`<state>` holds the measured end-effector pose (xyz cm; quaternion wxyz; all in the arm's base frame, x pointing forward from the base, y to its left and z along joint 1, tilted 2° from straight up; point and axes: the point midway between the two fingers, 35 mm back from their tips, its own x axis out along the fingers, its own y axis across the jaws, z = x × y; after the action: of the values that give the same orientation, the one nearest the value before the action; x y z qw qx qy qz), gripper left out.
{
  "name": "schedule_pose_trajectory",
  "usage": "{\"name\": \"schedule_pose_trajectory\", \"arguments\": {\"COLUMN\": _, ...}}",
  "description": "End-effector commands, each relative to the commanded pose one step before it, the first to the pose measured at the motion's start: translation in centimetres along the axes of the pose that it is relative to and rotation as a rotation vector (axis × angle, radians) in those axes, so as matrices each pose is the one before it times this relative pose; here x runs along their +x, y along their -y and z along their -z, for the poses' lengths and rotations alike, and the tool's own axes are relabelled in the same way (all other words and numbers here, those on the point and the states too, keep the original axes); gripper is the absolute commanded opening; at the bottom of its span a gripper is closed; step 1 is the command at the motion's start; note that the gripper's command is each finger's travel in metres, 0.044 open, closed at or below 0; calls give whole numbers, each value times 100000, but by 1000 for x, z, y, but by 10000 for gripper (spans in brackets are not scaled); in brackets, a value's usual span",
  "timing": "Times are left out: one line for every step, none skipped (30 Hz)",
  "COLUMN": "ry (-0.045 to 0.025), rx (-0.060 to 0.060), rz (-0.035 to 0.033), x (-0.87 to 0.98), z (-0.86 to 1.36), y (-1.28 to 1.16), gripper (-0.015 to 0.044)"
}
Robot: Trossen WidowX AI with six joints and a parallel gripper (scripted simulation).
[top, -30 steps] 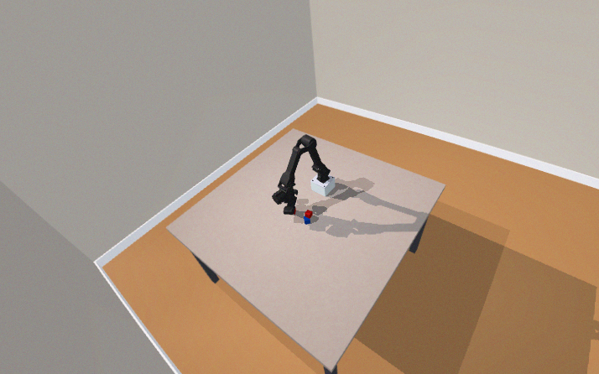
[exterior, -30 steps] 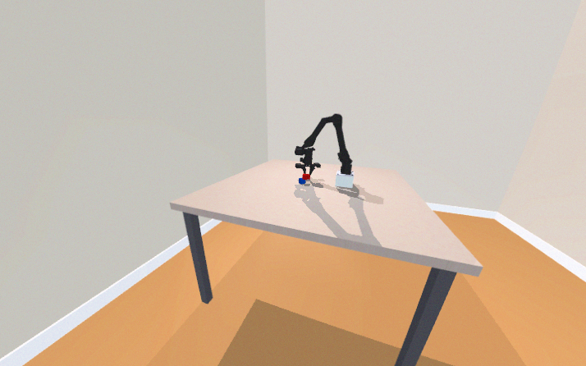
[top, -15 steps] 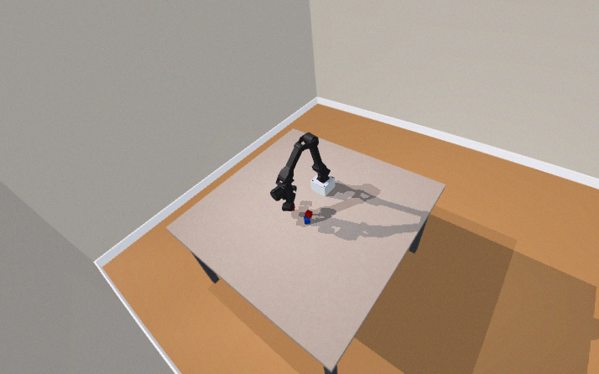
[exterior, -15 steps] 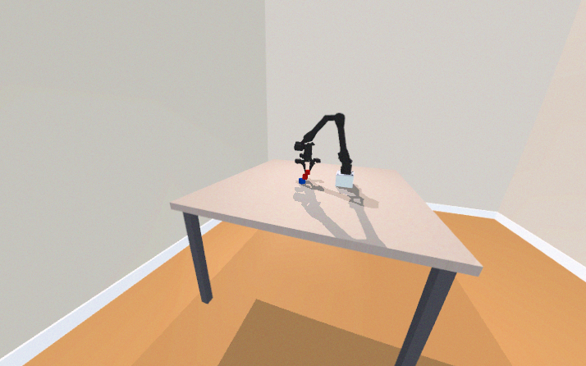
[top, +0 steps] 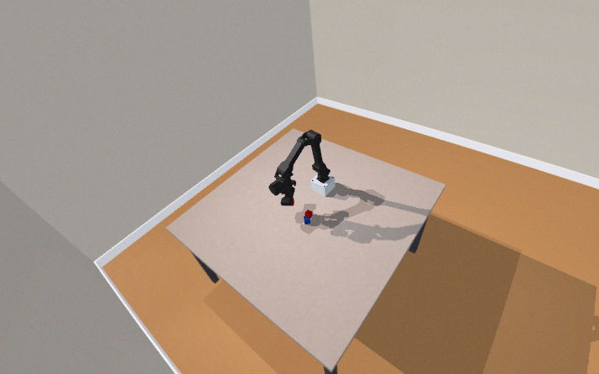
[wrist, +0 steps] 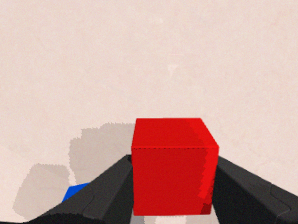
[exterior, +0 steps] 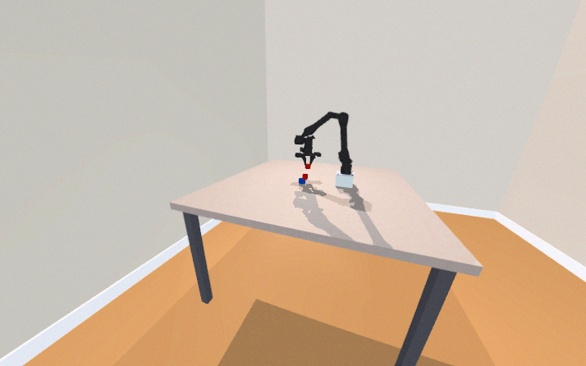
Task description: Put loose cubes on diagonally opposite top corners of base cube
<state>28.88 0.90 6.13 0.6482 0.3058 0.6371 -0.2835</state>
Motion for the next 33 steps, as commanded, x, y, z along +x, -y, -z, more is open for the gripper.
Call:
{"name": "schedule_pose_trajectory", "arguments": {"ry": 1003, "rx": -165, "rz": -1312, "x": -1523, "z": 15, "y": -14, "gripper": 105}}
{"name": "schedule_pose_trajectory", "arguments": {"ry": -2, "rx": 0, "rz": 3, "x": -319, "z": 36, "y": 40, "gripper": 105}}
{"name": "schedule_pose_trajectory", "arguments": {"ry": -2, "rx": 0, "rz": 3, "x": -319, "z": 38, "y": 43, "gripper": 105}}
{"name": "schedule_pose_trajectory", "arguments": {"ry": -2, "rx": 0, "rz": 3, "x": -259, "z": 33, "y": 38, "gripper": 105}}
{"name": "schedule_pose_trajectory", "arguments": {"ry": -1, "rx": 0, "rz": 2, "x": -156, "z": 21, "y": 23, "gripper": 105}}
{"name": "schedule_pose_trajectory", "arguments": {"ry": 0, "rx": 0, "rz": 1, "x": -52, "z": 7, "y": 8, "gripper": 105}}
{"name": "schedule_pose_trajectory", "arguments": {"ry": 0, "rx": 0, "rz": 0, "x": 0, "z": 0, "y": 0, "gripper": 105}}
{"name": "schedule_pose_trajectory", "arguments": {"ry": -3, "rx": -424, "rz": -3, "x": 3, "z": 26, "y": -42, "gripper": 105}}
{"name": "schedule_pose_trajectory", "arguments": {"ry": -8, "rx": -1271, "rz": -10, "x": 9, "z": 79, "y": -125, "gripper": 105}}
{"name": "schedule_pose_trajectory", "arguments": {"ry": -13, "rx": -2119, "rz": -16, "x": 14, "z": 131, "y": -210, "gripper": 105}}
{"name": "schedule_pose_trajectory", "arguments": {"ry": -15, "rx": -2559, "rz": -20, "x": 18, "z": 156, "y": -256, "gripper": 105}}
{"name": "schedule_pose_trajectory", "arguments": {"ry": -15, "rx": -2559, "rz": -21, "x": 18, "z": 152, "y": -259, "gripper": 105}}
{"name": "schedule_pose_trajectory", "arguments": {"ry": -15, "rx": -2559, "rz": -21, "x": 18, "z": 149, "y": -262, "gripper": 105}}
{"name": "schedule_pose_trajectory", "arguments": {"ry": -14, "rx": -2559, "rz": -22, "x": 19, "z": 146, "y": -265, "gripper": 105}}
{"name": "schedule_pose_trajectory", "arguments": {"ry": -14, "rx": -2559, "rz": -22, "x": 19, "z": 142, "y": -268, "gripper": 105}}
{"name": "schedule_pose_trajectory", "arguments": {"ry": -14, "rx": -2559, "rz": -23, "x": 19, "z": 139, "y": -271, "gripper": 105}}
{"name": "schedule_pose_trajectory", "arguments": {"ry": -13, "rx": -2559, "rz": -24, "x": 20, "z": 135, "y": -274, "gripper": 105}}
{"name": "schedule_pose_trajectory", "arguments": {"ry": -13, "rx": -2559, "rz": -24, "x": 20, "z": 131, "y": -276, "gripper": 105}}
{"name": "schedule_pose_trajectory", "arguments": {"ry": -13, "rx": -2559, "rz": -25, "x": 20, "z": 128, "y": -279, "gripper": 105}}
{"name": "schedule_pose_trajectory", "arguments": {"ry": -12, "rx": -2559, "rz": -25, "x": 20, "z": 124, "y": -282, "gripper": 105}}
{"name": "schedule_pose_trajectory", "arguments": {"ry": -12, "rx": -2559, "rz": -26, "x": 21, "z": 120, "y": -284, "gripper": 105}}
{"name": "schedule_pose_trajectory", "arguments": {"ry": -12, "rx": -2559, "rz": -26, "x": 21, "z": 116, "y": -287, "gripper": 105}}
{"name": "schedule_pose_trajectory", "arguments": {"ry": -11, "rx": -2559, "rz": -27, "x": 21, "z": 113, "y": -289, "gripper": 105}}
{"name": "schedule_pose_trajectory", "arguments": {"ry": -11, "rx": -2559, "rz": -27, "x": 22, "z": 109, "y": -292, "gripper": 105}}
{"name": "schedule_pose_trajectory", "arguments": {"ry": -10, "rx": -2559, "rz": -28, "x": 22, "z": 105, "y": -294, "gripper": 105}}
{"name": "schedule_pose_trajectory", "arguments": {"ry": -10, "rx": -2559, "rz": -28, "x": 22, "z": 101, "y": -297, "gripper": 105}}
{"name": "schedule_pose_trajectory", "arguments": {"ry": -10, "rx": -2559, "rz": -29, "x": 23, "z": 97, "y": -299, "gripper": 105}}
{"name": "schedule_pose_trajectory", "arguments": {"ry": -9, "rx": -2559, "rz": -29, "x": 23, "z": 92, "y": -301, "gripper": 105}}
{"name": "schedule_pose_trajectory", "arguments": {"ry": -9, "rx": -2559, "rz": -30, "x": 23, "z": 88, "y": -303, "gripper": 105}}
{"name": "schedule_pose_trajectory", "arguments": {"ry": -8, "rx": -2559, "rz": -30, "x": 23, "z": 84, "y": -306, "gripper": 105}}
{"name": "schedule_pose_trajectory", "arguments": {"ry": -8, "rx": -2559, "rz": -31, "x": 24, "z": 80, "y": -308, "gripper": 105}}
{"name": "schedule_pose_trajectory", "arguments": {"ry": -7, "rx": -2559, "rz": -31, "x": 24, "z": 75, "y": -310, "gripper": 105}}
{"name": "schedule_pose_trajectory", "arguments": {"ry": -7, "rx": -2559, "rz": -31, "x": 24, "z": 71, "y": -312, "gripper": 105}}
